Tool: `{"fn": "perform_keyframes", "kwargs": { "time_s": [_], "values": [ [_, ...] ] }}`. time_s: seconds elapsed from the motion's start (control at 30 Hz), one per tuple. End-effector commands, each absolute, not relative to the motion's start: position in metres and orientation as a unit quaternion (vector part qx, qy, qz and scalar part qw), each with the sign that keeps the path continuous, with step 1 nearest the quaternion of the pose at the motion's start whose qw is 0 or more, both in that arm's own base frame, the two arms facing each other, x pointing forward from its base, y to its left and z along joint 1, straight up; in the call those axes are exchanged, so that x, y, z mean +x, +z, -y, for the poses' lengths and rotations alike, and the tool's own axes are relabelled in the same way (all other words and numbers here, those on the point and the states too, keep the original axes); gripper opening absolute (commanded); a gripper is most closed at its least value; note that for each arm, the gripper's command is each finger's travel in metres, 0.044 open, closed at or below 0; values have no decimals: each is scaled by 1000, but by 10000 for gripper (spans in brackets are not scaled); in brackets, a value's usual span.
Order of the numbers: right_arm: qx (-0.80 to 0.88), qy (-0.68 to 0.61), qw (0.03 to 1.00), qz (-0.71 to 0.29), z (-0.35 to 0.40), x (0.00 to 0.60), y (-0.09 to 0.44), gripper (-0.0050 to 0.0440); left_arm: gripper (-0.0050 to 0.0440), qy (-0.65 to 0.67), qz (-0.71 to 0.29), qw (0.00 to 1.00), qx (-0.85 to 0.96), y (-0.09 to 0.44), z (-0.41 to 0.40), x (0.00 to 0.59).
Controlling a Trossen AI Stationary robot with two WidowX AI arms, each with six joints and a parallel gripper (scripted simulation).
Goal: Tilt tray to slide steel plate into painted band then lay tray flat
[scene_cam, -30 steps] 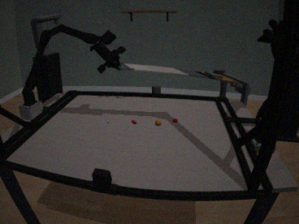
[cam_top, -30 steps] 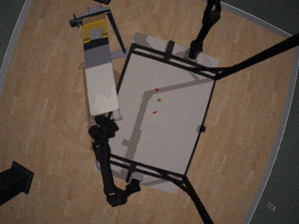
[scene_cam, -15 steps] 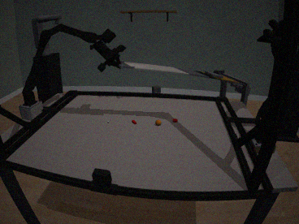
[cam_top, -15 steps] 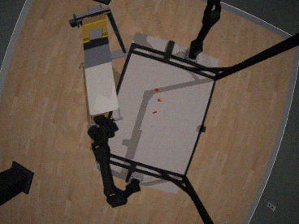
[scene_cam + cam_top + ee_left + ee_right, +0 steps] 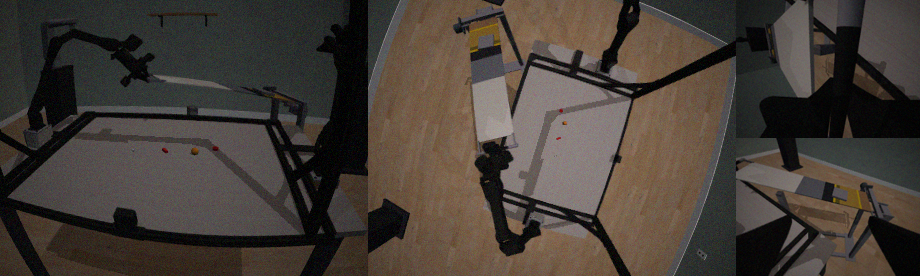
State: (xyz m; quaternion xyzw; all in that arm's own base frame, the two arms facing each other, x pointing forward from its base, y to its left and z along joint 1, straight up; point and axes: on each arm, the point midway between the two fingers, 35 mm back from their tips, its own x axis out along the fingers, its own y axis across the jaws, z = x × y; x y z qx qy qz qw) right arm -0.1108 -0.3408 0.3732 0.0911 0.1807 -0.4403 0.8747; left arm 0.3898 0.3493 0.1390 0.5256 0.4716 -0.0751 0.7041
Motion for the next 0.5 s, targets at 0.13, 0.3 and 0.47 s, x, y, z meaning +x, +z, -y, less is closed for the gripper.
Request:
{"fn": "perform_keyframes", "kwargs": {
  "time_s": [0.13, 0.3, 0.47],
  "values": [
    [91, -440, 875, -180, 341, -111, 373, 440, 0, -46, -452, 706, 544, 173, -354, 395],
    [91, -440, 875, -180, 341, -111, 373, 440, 0, -44, -450, 706, 545, 177, -355, 396],
    [91, -440, 875, -180, 341, -111, 373, 440, 0, -41, -448, 706, 547, 179, -355, 396]
  ]
}}
